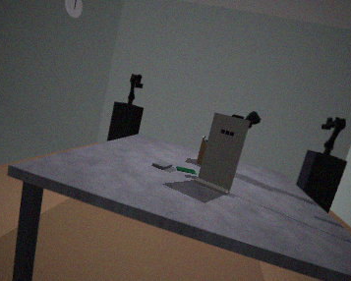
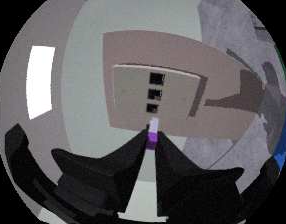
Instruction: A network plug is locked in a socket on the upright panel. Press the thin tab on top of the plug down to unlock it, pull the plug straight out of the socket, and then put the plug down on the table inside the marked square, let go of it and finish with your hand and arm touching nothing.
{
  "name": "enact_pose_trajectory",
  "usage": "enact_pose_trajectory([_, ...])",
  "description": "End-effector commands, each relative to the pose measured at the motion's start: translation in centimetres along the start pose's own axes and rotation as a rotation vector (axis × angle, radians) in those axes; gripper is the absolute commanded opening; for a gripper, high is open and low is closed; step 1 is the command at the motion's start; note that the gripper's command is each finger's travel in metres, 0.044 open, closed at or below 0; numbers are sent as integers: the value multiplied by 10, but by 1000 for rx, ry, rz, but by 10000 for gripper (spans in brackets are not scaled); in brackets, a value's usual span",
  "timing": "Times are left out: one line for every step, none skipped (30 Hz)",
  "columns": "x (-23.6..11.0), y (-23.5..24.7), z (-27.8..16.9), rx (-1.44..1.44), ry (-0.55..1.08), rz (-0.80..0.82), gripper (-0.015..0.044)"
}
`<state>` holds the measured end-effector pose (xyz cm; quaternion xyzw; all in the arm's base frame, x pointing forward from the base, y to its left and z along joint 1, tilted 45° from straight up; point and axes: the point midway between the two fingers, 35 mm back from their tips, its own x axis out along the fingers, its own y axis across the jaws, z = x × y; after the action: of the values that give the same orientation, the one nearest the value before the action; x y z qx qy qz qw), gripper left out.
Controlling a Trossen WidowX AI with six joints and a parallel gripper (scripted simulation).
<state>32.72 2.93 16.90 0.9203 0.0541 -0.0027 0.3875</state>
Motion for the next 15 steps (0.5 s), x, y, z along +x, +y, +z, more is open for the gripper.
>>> enact_pose_trajectory([-2, -1, 1, 4, -6, -2, 0])
enact_pose_trajectory([-2, -1, 1, 4, -6, -2, 0])
enact_pose_trajectory([-2, -1, 1, 4, -6, -2, 0])
enact_pose_trajectory([-3, -1, 0, 4, -6, -2, 0])
enact_pose_trajectory([-3, -1, 0, 4, -6, -2, 0])
enact_pose_trajectory([-3, -1, 0, 4, -6, -2, 0])
enact_pose_trajectory([-3, -1, 0, 4, -6, -2, 0])
enact_pose_trajectory([-4, -1, 0, 4, -6, -2, 0])
enact_pose_trajectory([-4, -1, 0, 4, -6, -2, 0])
enact_pose_trajectory([-4, -1, -1, 4, -6, -2, 0])
enact_pose_trajectory([-5, -1, -1, 4, -6, -2, 0])
enact_pose_trajectory([-5, -1, -1, 4, -6, -2, 0])
enact_pose_trajectory([-5, -1, -1, 4, -6, -2, 0])
enact_pose_trajectory([-5, -1, -1, 4, -6, -2, 0])
enact_pose_trajectory([-6, -1, -1, 4, -6, -2, 0])
